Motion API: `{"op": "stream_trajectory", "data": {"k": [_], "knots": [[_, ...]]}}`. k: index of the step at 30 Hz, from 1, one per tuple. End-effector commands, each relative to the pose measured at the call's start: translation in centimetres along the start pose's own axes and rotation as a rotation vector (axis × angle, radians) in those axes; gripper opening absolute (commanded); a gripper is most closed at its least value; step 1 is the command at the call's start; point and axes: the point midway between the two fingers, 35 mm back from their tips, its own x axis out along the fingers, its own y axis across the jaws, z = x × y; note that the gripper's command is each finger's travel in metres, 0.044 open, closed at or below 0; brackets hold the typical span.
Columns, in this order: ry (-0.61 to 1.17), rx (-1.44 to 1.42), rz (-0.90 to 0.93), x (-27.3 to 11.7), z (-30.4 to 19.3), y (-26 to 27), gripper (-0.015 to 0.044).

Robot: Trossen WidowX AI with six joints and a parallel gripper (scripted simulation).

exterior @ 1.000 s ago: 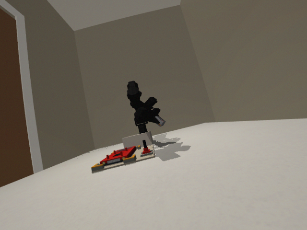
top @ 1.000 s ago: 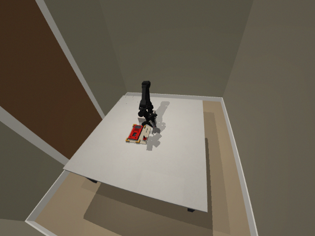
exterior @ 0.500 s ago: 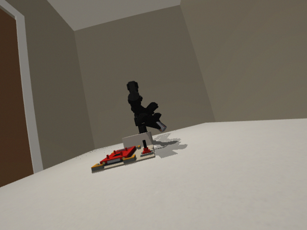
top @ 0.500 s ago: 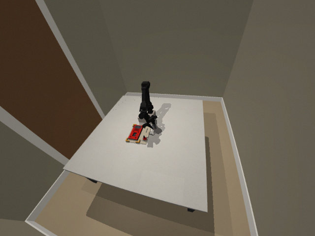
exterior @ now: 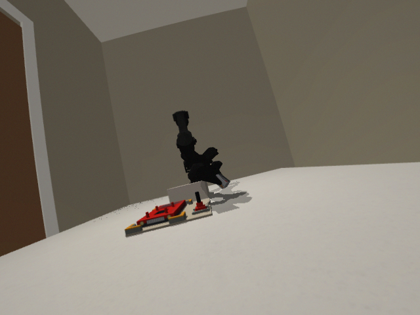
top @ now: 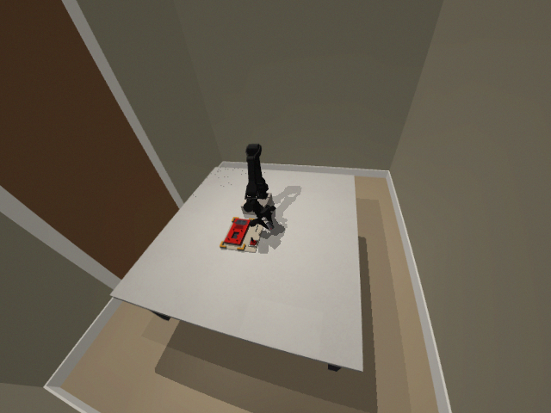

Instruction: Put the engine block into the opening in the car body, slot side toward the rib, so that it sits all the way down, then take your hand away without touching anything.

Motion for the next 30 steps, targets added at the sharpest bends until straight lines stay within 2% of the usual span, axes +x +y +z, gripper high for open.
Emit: {"op": "stream_trajectory", "data": {"k": [1, 26, 30], "knots": [[0.001, 0.001, 0.009, 0.6, -0.6, 0.2, 0.0], [0.001, 0.002, 0.009, 3.5, -3.1, 0.1, 0.0], [-0.012, -0.003, 0.003, 3.3, -2.8, 0.1, 0.0105]]}}
